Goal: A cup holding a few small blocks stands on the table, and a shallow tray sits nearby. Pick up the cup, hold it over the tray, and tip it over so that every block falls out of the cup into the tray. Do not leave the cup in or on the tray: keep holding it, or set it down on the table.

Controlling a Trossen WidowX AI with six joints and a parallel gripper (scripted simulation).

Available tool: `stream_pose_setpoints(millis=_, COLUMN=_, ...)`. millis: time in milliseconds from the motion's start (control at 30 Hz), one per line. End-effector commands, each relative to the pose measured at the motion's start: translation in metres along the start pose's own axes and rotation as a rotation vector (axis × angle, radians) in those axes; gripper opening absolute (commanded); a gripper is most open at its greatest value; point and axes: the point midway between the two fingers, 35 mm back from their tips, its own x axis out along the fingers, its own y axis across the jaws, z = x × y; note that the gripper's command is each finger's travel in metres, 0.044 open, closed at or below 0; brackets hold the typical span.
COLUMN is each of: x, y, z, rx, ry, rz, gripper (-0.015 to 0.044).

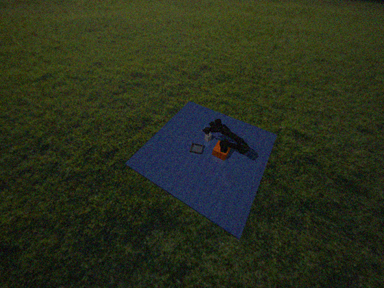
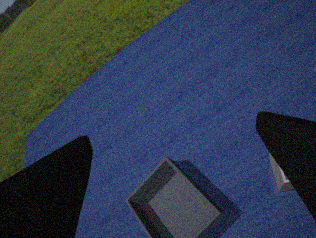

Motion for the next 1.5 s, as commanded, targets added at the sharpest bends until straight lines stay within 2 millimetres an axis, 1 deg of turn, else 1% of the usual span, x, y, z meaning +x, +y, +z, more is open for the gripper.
stream_pose_setpoints(millis=0, x=0.005, y=-0.031, z=-0.010, rx=-0.105, ry=0.013, rz=-0.107, gripper=0.0440)
stream_pose_setpoints(millis=233, x=0.004, y=-0.088, z=-0.038, rx=-0.293, ry=0.092, rz=-0.292, gripper=0.0440)
stream_pose_setpoints(millis=300, x=0.003, y=-0.098, z=-0.044, rx=-0.326, ry=0.113, rz=-0.323, gripper=0.0440)
stream_pose_setpoints(millis=500, x=0.003, y=-0.100, z=-0.045, rx=-0.330, ry=0.116, rz=-0.327, gripper=0.0440)
stream_pose_setpoints(millis=567, x=0.007, y=-0.103, z=-0.048, rx=-0.329, ry=0.118, rz=-0.327, gripper=0.0440)
stream_pose_setpoints(millis=867, x=0.027, y=-0.120, z=-0.072, rx=-0.317, ry=0.130, rz=-0.328, gripper=0.0440)
stream_pose_setpoints(millis=1133, x=0.037, y=-0.131, z=-0.097, rx=-0.308, ry=0.141, rz=-0.329, gripper=0.0440)
stream_pose_setpoints(millis=1233, x=0.038, y=-0.131, z=-0.097, rx=-0.307, ry=0.142, rz=-0.329, gripper=0.0440)
stream_pose_setpoints(millis=1467, x=0.048, y=-0.134, z=-0.097, rx=-0.307, ry=0.141, rz=-0.329, gripper=0.0440)
